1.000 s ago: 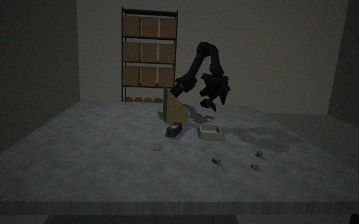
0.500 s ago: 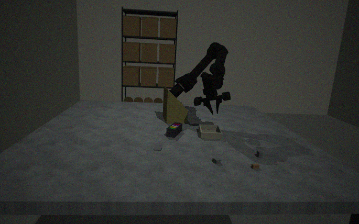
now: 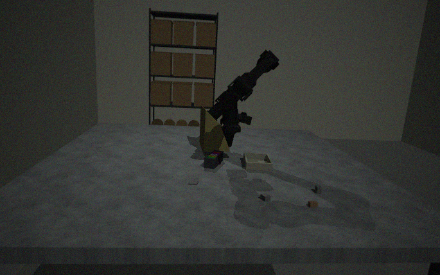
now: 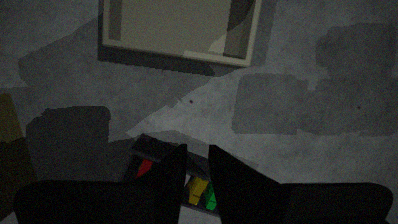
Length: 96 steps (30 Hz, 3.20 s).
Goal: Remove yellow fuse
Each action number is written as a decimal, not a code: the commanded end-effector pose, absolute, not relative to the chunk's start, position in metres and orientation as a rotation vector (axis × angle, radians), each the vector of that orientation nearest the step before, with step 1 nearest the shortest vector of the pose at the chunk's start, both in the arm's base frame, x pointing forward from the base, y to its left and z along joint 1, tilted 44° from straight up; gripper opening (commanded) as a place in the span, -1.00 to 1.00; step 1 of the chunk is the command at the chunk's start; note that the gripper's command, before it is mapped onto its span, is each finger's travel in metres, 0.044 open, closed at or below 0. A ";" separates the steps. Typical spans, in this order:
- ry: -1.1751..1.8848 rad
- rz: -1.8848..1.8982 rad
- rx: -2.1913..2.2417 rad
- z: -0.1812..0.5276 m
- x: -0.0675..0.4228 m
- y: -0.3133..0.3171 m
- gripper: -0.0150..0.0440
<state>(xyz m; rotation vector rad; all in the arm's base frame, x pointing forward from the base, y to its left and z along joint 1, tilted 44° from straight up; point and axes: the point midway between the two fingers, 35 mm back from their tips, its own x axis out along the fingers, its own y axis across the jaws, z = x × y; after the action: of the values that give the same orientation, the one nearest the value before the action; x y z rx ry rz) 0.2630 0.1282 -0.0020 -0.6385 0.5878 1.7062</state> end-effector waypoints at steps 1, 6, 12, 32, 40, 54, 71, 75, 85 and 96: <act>0.917 1.536 -0.426 -0.043 0.280 0.092 -0.24; 0.923 1.532 -0.422 -0.047 0.279 0.087 -0.24; 0.923 1.532 -0.422 -0.048 0.279 0.088 -0.24; 0.923 1.532 -0.422 -0.062 0.276 0.100 -0.24; 0.922 1.532 -0.421 -0.068 0.274 0.105 -0.24; 0.922 1.533 -0.421 -0.070 0.273 0.107 -0.24; 0.922 1.533 -0.420 -0.078 0.270 0.114 -0.24; 0.921 1.534 -0.429 -0.077 0.271 0.113 -0.29; 0.921 1.534 -0.429 -0.077 0.271 0.113 -0.49; 0.921 1.533 -0.428 -0.074 0.272 0.110 -0.49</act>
<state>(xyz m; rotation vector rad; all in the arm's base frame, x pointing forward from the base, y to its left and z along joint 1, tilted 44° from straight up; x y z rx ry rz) 0.2713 0.1112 -0.0756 -0.4232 0.9246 1.5325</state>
